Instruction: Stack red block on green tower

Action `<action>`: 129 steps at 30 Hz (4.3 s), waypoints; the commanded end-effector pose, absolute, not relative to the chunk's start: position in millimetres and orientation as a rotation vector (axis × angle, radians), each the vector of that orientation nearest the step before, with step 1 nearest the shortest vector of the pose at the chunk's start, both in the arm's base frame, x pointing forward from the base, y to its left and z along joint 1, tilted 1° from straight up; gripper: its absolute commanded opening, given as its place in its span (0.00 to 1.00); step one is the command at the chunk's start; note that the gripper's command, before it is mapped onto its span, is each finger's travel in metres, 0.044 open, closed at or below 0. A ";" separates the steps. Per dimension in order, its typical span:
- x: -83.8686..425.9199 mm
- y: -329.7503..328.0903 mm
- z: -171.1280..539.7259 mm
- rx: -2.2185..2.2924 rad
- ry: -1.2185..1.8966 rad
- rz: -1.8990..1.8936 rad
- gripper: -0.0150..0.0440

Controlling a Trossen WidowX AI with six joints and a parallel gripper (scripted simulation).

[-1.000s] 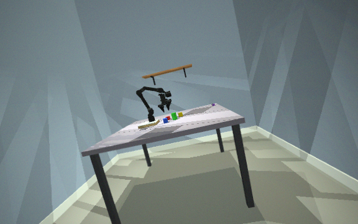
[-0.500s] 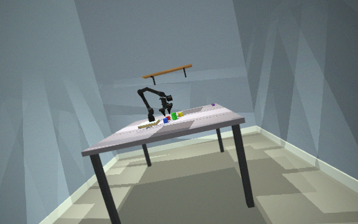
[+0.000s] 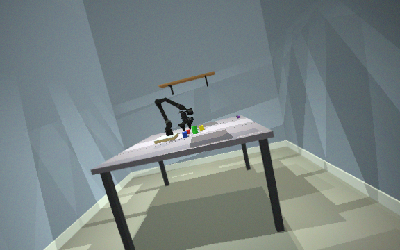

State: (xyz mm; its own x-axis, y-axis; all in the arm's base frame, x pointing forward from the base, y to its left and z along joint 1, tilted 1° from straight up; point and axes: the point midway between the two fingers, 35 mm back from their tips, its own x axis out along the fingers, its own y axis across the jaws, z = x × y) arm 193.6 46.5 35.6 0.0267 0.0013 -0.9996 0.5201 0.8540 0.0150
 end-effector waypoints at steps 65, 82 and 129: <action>189.7 46.2 102.8 0.432 1.511 -0.432 0.25; 198.6 40.1 132.2 0.432 1.510 -0.432 0.25; 278.8 -53.3 94.8 0.425 1.500 -0.438 0.25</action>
